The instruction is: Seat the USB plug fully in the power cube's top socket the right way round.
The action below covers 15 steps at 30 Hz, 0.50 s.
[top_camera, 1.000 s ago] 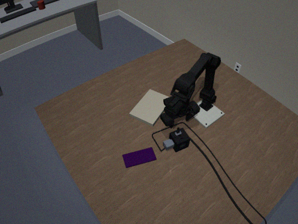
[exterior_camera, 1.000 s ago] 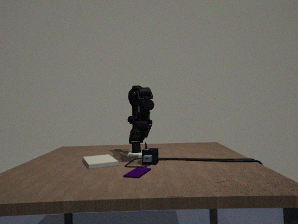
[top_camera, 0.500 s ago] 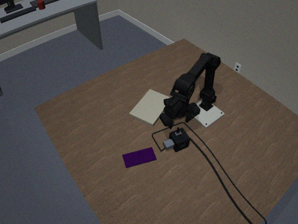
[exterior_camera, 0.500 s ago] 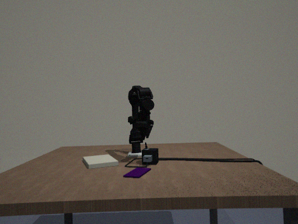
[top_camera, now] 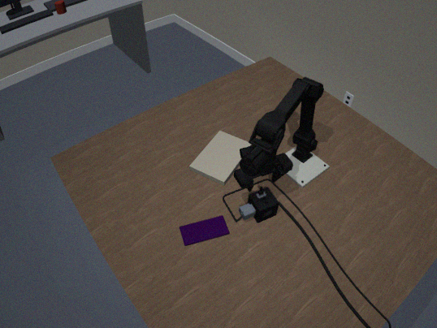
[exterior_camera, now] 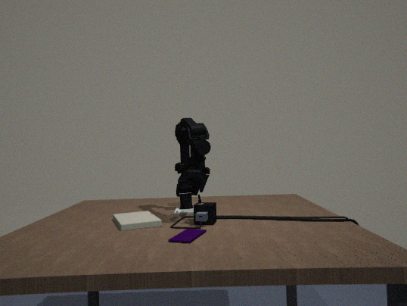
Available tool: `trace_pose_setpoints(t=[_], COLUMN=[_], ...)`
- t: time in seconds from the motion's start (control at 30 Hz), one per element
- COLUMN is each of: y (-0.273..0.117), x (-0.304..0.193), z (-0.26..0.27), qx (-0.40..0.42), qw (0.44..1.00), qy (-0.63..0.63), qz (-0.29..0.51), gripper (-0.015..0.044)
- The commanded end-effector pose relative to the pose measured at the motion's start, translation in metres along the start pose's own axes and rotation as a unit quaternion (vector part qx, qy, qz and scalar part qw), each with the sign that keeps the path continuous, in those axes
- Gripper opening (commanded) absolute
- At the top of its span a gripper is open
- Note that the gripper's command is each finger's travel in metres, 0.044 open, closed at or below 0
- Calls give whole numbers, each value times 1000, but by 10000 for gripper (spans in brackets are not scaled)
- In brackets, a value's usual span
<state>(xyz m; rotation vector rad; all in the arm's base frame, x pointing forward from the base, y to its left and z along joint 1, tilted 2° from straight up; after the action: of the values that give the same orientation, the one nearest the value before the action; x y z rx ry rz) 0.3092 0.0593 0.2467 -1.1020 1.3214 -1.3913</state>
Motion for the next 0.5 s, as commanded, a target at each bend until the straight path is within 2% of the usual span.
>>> trace_pose_setpoints(t=[0.0,0.33,0.47], y=[5,11,9], x=[0,0,0], z=[0,0,0], qx=[-2,-2,-1], qw=[1000,1000,1000], qy=[1,1,0], qz=[1,1,0], gripper=[440,440,335])
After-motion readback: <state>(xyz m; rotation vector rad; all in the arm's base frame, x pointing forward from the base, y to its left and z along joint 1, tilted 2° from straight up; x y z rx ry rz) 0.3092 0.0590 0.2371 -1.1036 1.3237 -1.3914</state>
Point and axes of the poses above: the point midway between the two fingers, 35 mm back from their tips, its own y axis out along the fingers, its own z axis across the jaws, x = y × z, the point moved 10 cm from there along -y, back along the fingers, and after that the axes turned 4 degrees about -y, right-handed, at the moved point
